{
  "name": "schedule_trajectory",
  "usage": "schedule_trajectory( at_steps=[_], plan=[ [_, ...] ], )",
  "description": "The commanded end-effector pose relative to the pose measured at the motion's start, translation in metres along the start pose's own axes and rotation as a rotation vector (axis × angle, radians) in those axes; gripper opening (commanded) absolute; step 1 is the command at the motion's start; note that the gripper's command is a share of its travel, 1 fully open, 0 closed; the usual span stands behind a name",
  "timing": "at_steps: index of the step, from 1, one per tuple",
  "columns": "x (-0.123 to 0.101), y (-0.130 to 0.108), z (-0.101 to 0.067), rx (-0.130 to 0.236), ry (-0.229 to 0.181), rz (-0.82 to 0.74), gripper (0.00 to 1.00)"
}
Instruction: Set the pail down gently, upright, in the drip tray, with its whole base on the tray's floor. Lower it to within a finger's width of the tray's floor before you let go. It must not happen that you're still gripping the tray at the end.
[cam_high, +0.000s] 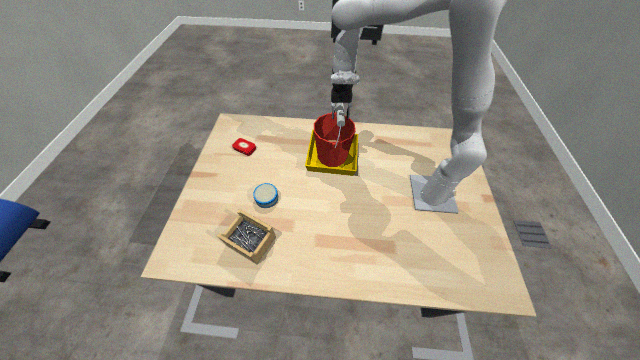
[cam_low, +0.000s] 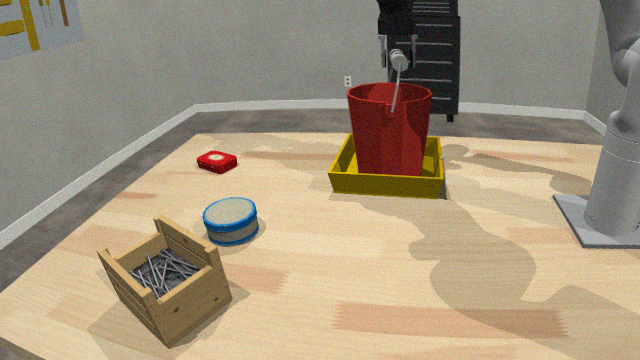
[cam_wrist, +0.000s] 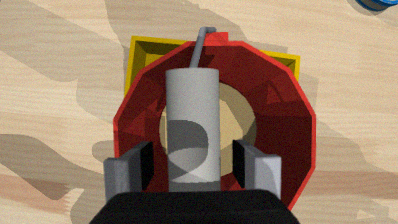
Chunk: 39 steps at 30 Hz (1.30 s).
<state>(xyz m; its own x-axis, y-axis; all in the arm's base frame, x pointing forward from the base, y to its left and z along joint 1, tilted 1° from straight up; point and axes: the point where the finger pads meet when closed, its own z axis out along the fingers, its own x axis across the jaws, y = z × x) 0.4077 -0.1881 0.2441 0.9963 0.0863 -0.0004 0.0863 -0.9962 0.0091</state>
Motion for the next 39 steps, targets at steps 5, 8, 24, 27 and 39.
schedule_trajectory(
  at_steps=[5,8,24,27,39],
  plan=[
    [0.000,0.000,-0.001,-0.001,0.002,0.000,1.00],
    [0.000,0.000,-0.001,-0.001,0.002,0.000,1.00],
    [0.000,0.000,-0.002,-0.001,0.002,0.000,1.00],
    [0.000,0.000,-0.003,-0.001,0.002,0.000,1.00],
    [0.000,0.000,-0.020,-0.001,0.002,0.000,1.00]
  ],
)
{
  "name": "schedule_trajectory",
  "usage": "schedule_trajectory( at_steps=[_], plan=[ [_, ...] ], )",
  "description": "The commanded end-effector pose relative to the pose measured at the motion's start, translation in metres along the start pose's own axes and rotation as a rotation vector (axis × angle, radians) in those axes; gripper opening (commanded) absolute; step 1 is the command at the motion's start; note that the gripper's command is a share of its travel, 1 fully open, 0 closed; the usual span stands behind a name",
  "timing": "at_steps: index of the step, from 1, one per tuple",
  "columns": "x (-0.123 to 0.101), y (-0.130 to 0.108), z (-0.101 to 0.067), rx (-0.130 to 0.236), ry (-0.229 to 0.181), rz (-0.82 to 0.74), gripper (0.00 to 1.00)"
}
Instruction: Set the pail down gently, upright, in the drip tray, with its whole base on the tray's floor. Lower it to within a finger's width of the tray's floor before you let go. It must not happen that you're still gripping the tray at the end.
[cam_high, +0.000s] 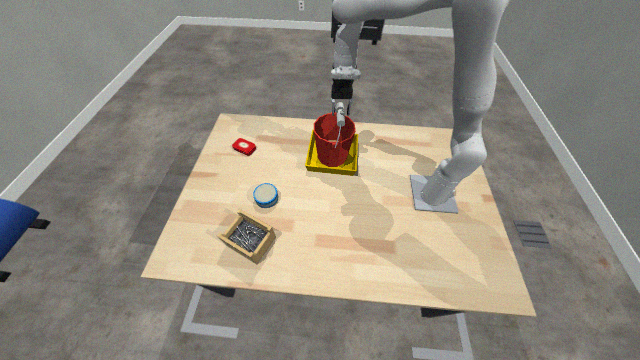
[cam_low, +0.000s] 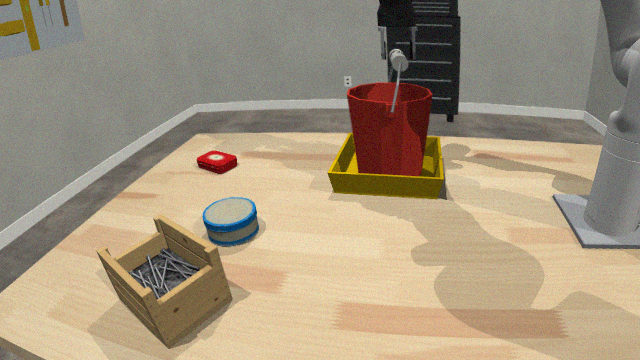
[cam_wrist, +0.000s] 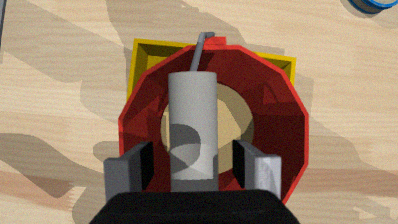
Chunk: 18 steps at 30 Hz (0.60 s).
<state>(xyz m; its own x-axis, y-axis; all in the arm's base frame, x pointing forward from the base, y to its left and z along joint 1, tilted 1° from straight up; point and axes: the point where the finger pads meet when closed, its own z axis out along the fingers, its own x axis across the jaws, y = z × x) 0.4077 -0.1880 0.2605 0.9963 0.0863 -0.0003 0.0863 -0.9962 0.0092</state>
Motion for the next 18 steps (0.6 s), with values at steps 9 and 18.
schedule_trajectory(
  at_steps=[9,18],
  plan=[
    [0.000,0.000,-0.020,-0.001,0.001,0.000,1.00],
    [0.000,0.000,-0.042,-0.001,0.001,0.000,1.00]
  ],
)
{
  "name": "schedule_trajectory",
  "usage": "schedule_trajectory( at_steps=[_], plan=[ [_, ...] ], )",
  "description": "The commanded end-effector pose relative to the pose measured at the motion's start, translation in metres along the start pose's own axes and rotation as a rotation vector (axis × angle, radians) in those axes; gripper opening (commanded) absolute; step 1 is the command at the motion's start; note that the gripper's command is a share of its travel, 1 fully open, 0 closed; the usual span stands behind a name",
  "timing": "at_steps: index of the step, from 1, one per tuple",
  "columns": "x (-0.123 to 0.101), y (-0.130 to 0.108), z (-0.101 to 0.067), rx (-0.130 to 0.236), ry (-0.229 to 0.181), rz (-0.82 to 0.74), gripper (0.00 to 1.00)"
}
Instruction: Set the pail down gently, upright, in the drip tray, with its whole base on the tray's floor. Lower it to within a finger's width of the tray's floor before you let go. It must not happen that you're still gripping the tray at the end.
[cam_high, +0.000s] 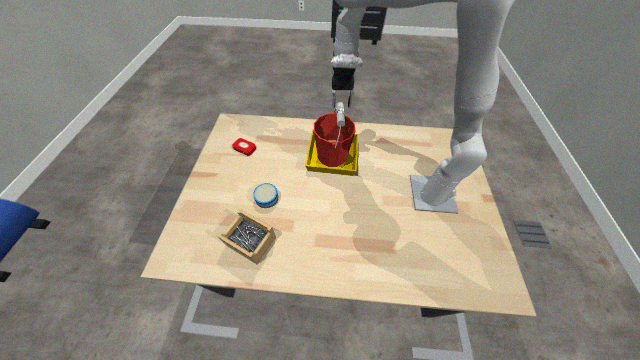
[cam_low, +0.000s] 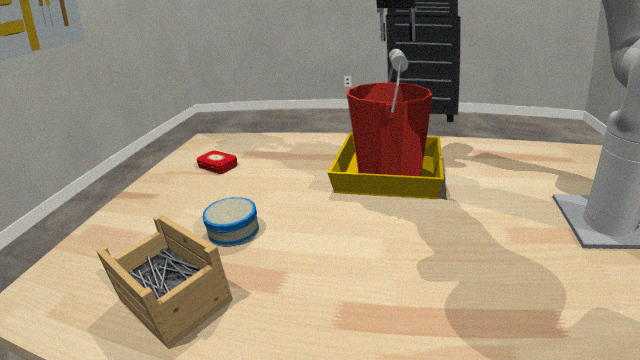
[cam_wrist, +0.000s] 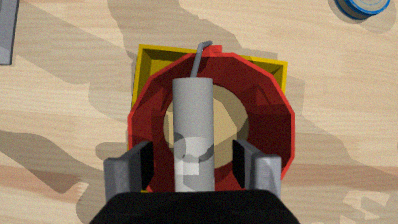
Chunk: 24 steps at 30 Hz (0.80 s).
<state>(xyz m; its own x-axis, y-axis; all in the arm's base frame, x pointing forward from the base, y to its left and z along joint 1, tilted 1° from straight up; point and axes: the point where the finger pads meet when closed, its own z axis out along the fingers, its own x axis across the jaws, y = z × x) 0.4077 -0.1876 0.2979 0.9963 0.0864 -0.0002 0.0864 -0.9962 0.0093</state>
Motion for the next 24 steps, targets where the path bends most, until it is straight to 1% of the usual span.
schedule_trajectory(
  at_steps=[1,13,24],
  plan=[
    [0.000,0.000,-0.004,-0.001,0.001,0.000,1.00],
    [0.000,0.000,-0.022,-0.001,0.001,0.000,1.00],
    [0.000,0.000,-0.027,-0.001,0.001,0.000,1.00]
  ],
)
